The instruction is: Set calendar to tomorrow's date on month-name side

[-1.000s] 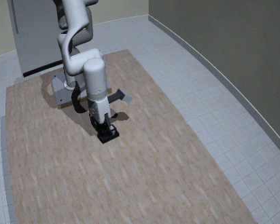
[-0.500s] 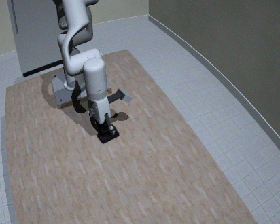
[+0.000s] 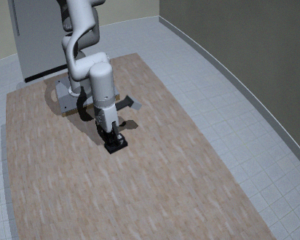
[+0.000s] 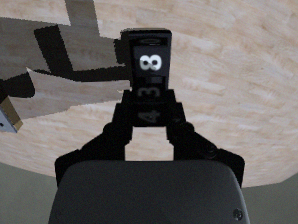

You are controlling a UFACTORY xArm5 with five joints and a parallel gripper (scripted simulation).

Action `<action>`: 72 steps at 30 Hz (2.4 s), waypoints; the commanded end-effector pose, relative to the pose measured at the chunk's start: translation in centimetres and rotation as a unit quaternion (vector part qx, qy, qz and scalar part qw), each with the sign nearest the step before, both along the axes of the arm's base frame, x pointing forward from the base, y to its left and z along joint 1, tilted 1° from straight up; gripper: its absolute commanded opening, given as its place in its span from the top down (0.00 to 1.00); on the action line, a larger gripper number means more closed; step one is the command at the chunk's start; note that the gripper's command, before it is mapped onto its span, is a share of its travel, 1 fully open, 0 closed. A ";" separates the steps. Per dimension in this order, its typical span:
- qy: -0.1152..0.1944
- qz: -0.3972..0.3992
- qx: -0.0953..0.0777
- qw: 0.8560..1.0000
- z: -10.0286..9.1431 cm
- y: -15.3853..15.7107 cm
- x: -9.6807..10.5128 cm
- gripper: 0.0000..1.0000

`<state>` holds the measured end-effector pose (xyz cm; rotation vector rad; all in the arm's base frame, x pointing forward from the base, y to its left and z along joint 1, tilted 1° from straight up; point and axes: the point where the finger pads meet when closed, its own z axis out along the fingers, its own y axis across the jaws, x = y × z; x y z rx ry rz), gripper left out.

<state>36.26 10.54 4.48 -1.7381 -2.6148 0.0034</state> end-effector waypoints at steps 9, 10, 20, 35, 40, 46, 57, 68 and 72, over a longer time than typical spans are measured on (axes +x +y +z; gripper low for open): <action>-0.002 0.000 0.000 1.000 0.1 0.0 0.1 0.71; -0.002 0.000 0.000 1.000 0.1 0.0 0.1 0.71; -0.002 0.000 0.000 1.000 0.1 0.0 0.1 0.71; -0.002 0.000 0.000 1.000 -0.5 0.0 0.1 0.71; -0.002 -0.001 0.000 1.000 -0.8 0.0 0.1 0.71; -0.002 -0.001 0.000 1.000 -1.3 0.0 0.1 0.71; -0.002 -0.001 0.000 1.000 -2.0 0.0 0.1 0.71; -0.002 -0.001 0.000 1.000 -2.4 0.0 0.1 0.71; -0.002 -0.001 0.000 1.000 -2.4 0.0 0.1 0.71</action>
